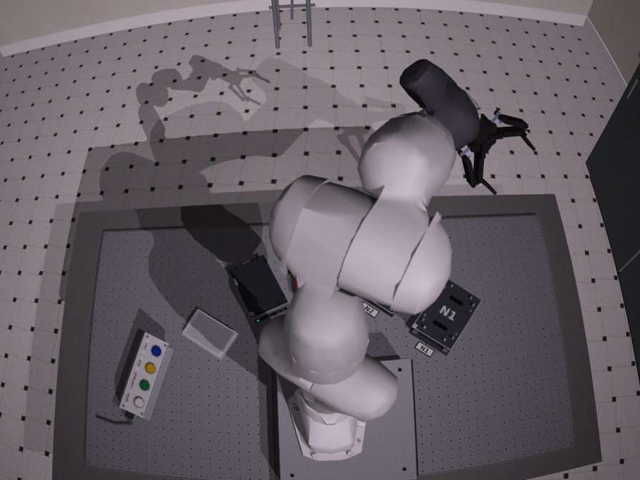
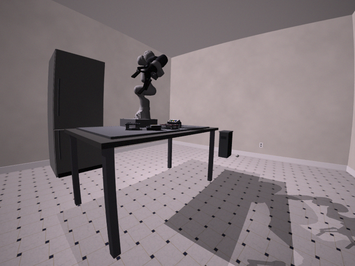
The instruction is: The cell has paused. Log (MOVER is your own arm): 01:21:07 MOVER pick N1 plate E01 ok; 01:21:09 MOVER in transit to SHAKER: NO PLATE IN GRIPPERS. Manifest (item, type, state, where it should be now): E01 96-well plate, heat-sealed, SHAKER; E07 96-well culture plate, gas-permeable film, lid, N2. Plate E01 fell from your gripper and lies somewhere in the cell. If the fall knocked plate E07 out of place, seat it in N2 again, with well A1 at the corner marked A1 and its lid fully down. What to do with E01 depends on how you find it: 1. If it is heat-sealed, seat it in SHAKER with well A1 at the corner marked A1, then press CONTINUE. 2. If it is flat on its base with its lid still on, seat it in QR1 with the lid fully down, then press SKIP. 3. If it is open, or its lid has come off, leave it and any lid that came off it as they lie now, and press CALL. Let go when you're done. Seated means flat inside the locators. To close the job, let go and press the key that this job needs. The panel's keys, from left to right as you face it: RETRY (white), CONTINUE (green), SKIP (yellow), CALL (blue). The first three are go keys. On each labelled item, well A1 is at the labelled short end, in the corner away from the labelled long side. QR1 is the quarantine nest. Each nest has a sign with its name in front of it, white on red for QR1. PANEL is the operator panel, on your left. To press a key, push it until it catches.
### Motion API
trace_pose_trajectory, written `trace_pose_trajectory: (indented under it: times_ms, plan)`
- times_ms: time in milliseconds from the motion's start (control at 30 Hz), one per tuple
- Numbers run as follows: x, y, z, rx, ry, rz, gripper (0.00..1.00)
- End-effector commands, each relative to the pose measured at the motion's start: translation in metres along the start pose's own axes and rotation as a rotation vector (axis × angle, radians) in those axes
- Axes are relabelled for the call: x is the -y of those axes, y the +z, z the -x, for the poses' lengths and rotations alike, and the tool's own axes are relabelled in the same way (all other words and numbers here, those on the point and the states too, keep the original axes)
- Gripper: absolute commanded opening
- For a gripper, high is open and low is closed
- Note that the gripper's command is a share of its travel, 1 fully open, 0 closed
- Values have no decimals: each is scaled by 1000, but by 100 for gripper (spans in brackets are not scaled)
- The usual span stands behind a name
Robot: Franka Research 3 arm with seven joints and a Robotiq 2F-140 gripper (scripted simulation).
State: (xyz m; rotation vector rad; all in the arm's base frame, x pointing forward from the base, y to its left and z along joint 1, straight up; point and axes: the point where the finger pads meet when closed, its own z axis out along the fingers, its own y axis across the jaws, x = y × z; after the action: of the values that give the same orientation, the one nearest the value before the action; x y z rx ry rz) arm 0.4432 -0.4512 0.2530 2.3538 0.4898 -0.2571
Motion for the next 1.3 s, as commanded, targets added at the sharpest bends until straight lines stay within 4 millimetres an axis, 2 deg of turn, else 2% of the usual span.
trace_pose_trajectory:
  times_ms: [0, 167, 233, 400, 500, 667, 733, 800, 900, 1000, 1267]
  plan:
    - [2, -41, -19, 28, 272, -59, 100]
    - [18, -120, -70, -27, 420, -121, 100]
    - [18, -120, -70, -27, 420, -121, 100]
    - [53, -213, -119, -79, 576, -230, 100]
    - [75, -262, -141, -104, 631, -296, 100]
    - [119, -348, -165, -137, 704, -410, 100]
    - [134, -376, -169, -144, 729, -456, 100]
    - [134, -376, -169, -144, 729, -456, 100]
    - [149, -405, -173, -134, 799, -551, 100]
    - [158, -422, -174, -105, 859, -618, 100]
    - [163, -430, -175, 13, 1032, -753, 100]
